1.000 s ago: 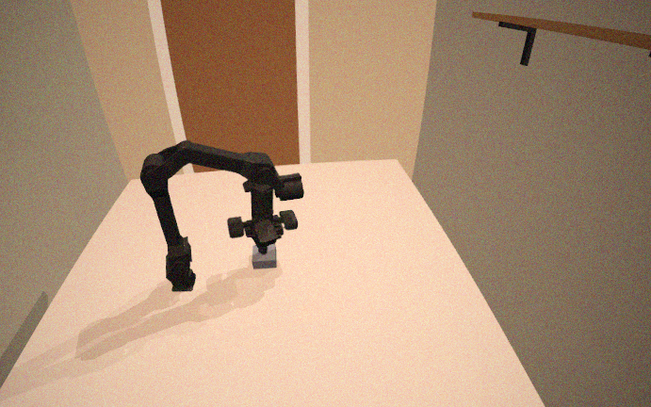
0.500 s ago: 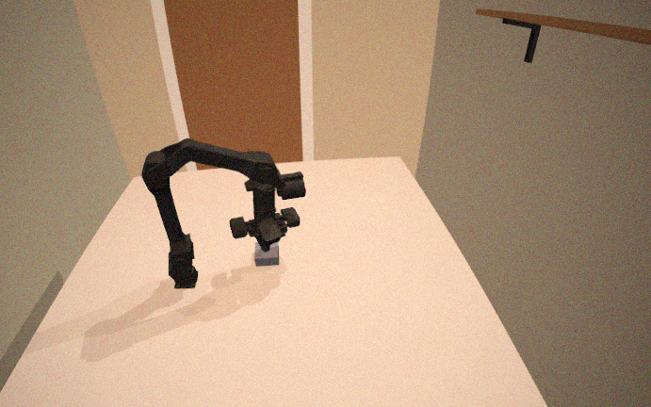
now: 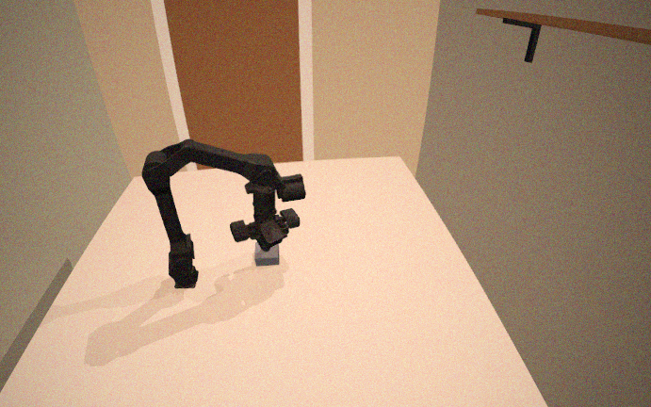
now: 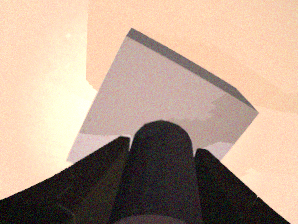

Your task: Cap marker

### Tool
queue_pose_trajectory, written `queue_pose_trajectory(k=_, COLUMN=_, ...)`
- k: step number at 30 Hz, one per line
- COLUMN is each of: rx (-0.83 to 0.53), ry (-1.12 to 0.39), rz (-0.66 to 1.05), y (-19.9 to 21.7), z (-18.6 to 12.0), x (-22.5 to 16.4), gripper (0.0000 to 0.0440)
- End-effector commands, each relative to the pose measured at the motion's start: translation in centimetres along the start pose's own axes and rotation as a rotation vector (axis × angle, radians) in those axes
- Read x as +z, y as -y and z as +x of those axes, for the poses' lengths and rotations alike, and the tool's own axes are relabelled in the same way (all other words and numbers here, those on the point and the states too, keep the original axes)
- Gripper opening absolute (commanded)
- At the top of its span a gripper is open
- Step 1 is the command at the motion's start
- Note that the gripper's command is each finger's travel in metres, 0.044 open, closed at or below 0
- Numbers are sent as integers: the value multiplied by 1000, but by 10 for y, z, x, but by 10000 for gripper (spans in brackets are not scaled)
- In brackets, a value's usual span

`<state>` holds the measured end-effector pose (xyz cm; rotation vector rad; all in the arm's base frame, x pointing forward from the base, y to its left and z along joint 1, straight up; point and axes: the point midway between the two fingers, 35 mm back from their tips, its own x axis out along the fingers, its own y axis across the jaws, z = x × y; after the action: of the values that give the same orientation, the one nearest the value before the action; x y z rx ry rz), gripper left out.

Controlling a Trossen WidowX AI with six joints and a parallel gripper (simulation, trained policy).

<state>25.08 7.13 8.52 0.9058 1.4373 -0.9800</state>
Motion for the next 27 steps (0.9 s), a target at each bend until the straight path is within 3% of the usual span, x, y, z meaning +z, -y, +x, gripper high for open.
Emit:
queue_pose_trajectory(k=1, rx=-8, ry=40, rz=-3, y=-3, z=13, x=12, gripper=121)
queue_pose_trajectory(k=12, rx=9, ry=44, rz=-45, y=-2, z=13, x=12, gripper=157)
queue_pose_trajectory(k=23, rx=40, ry=39, rz=-79, y=6, z=4, x=8, gripper=425)
queue_pose_trajectory(k=27, rx=78, ry=43, rz=-82, y=3, z=-4, x=7, gripper=440)
